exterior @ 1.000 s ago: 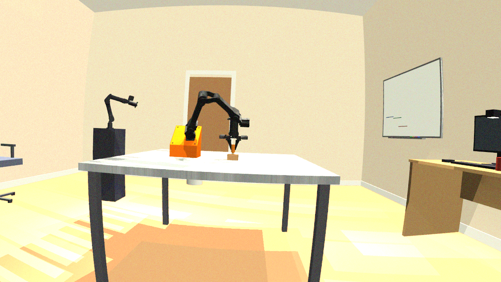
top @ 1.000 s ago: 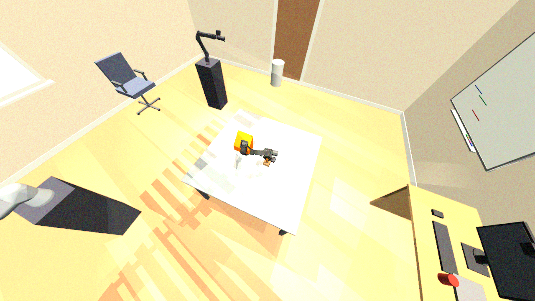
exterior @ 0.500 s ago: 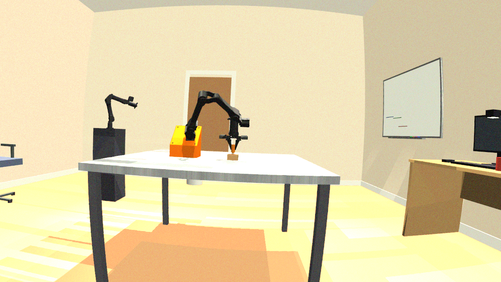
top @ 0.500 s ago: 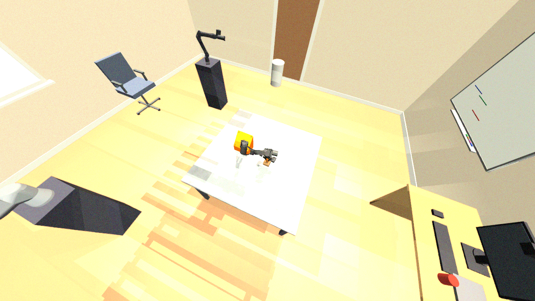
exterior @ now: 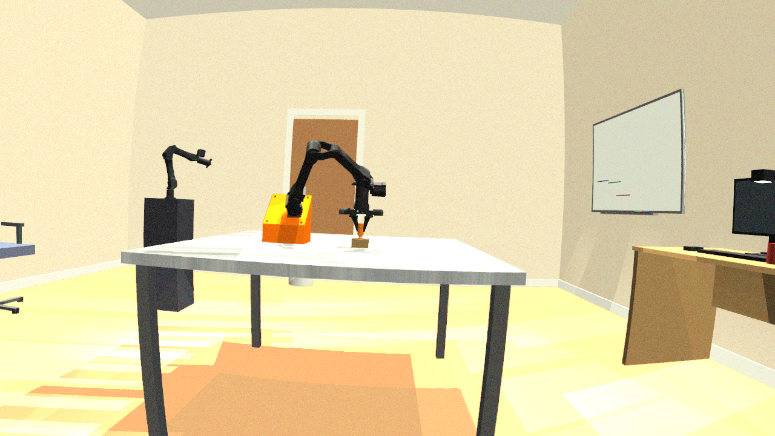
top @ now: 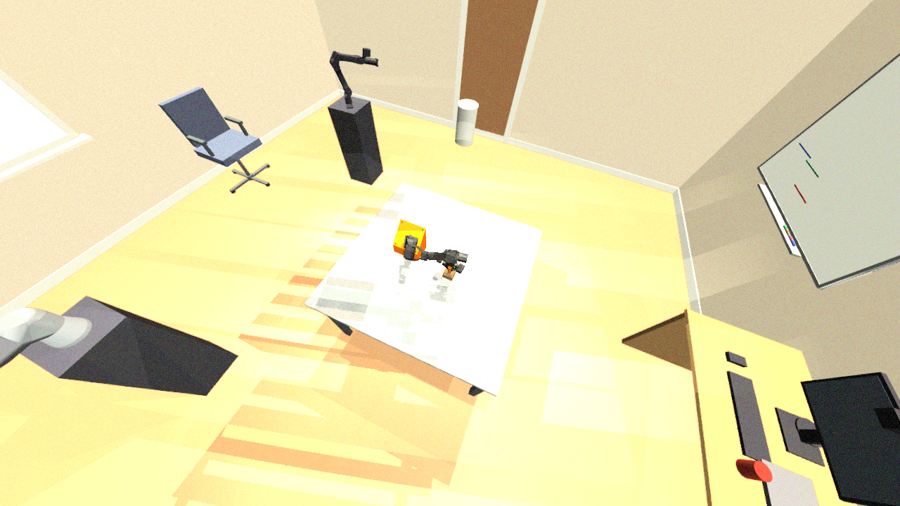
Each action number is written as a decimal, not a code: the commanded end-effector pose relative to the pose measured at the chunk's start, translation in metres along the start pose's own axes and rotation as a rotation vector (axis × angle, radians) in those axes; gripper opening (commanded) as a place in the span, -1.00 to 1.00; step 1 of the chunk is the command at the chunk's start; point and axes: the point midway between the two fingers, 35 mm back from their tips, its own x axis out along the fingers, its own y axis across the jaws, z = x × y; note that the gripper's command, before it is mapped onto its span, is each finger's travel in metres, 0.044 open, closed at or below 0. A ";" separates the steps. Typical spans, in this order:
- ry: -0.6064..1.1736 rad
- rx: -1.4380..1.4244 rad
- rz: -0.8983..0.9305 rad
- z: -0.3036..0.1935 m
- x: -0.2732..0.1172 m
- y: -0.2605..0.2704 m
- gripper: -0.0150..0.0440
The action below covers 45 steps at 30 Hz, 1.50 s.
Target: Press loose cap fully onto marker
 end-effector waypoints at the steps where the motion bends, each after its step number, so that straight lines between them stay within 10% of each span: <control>1: 0.002 0.003 0.001 -0.001 0.001 0.000 -0.49; 11: 0.002 0.003 0.001 -0.001 0.001 0.000 -0.49; 28: 0.000 0.000 0.000 0.000 0.000 0.000 1.00; 39: -0.003 0.000 0.001 0.001 -0.075 0.000 1.00; 45: -0.002 0.435 0.002 0.000 -0.072 0.000 0.47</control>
